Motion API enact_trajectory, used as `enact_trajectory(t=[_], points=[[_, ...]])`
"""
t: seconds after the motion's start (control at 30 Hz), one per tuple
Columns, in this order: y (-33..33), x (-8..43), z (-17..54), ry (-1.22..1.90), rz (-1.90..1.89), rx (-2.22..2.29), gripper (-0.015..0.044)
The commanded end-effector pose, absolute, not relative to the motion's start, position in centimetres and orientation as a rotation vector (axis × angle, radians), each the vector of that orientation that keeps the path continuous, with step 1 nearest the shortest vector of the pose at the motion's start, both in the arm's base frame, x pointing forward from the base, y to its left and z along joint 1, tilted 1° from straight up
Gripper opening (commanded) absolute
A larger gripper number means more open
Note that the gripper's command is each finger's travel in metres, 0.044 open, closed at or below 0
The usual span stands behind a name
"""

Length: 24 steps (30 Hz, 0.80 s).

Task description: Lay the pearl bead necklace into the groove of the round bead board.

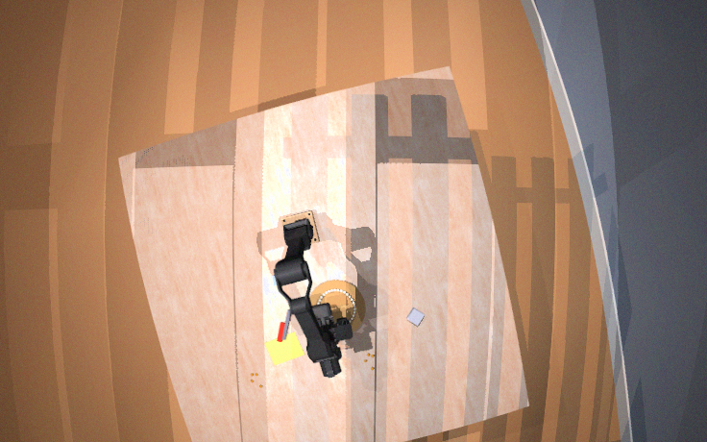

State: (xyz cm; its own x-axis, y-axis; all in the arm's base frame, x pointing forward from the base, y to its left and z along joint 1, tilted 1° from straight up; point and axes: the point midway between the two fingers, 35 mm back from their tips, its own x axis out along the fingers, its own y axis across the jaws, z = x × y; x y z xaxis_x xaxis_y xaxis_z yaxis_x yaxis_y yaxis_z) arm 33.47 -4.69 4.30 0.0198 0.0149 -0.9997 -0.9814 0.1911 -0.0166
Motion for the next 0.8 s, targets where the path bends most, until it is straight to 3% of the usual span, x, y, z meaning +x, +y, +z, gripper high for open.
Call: enact_trajectory(t=[0.0, 0.77], points=[[-4.7, 33.5, 4.3, 1.266, 1.059, -1.065, 0.0120], [-4.6, 33.4, 1.2, 1.271, 1.071, -1.066, 0.0120]])
